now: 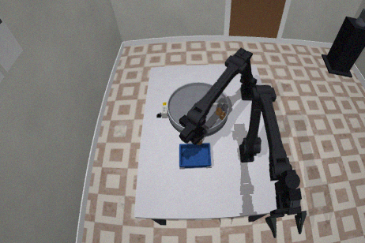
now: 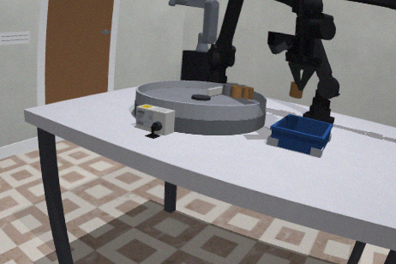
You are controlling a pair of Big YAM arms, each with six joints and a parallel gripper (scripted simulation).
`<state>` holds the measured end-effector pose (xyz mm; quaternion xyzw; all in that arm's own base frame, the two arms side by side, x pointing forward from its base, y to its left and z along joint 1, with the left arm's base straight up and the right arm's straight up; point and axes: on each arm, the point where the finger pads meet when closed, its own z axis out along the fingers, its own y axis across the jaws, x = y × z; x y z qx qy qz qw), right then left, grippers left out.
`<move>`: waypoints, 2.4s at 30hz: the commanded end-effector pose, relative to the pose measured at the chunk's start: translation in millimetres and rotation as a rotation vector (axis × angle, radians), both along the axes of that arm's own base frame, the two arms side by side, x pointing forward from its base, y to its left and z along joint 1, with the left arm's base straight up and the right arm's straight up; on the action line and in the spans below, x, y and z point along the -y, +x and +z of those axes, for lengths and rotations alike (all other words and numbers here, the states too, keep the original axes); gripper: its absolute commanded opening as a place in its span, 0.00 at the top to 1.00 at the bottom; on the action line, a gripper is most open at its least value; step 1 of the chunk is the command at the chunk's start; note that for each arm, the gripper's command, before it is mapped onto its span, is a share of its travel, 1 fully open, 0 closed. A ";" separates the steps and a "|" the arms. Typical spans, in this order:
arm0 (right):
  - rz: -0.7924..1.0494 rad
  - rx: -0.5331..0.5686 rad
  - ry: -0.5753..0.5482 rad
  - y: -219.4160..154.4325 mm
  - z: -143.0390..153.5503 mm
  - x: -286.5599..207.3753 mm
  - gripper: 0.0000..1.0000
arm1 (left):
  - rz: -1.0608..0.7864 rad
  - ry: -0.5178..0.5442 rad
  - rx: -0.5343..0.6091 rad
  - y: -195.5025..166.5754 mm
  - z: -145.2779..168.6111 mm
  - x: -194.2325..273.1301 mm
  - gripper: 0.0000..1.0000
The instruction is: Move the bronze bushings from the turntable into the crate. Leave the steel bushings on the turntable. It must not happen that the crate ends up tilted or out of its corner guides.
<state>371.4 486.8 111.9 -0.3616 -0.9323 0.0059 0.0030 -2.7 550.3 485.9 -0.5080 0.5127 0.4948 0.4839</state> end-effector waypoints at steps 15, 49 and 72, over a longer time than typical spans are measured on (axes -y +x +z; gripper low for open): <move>0.007 0.033 0.042 26.2 24.0 -60.4 1.00 | 0.005 0.042 0.015 -3.0 14.6 5.4 0.00; 0.008 0.038 0.049 27.0 29.2 -62.2 1.00 | 0.005 0.042 0.015 -3.0 14.6 5.4 0.00; 0.009 0.033 0.043 24.8 24.8 -66.0 1.00 | 0.005 0.042 0.015 -3.0 14.6 5.4 0.00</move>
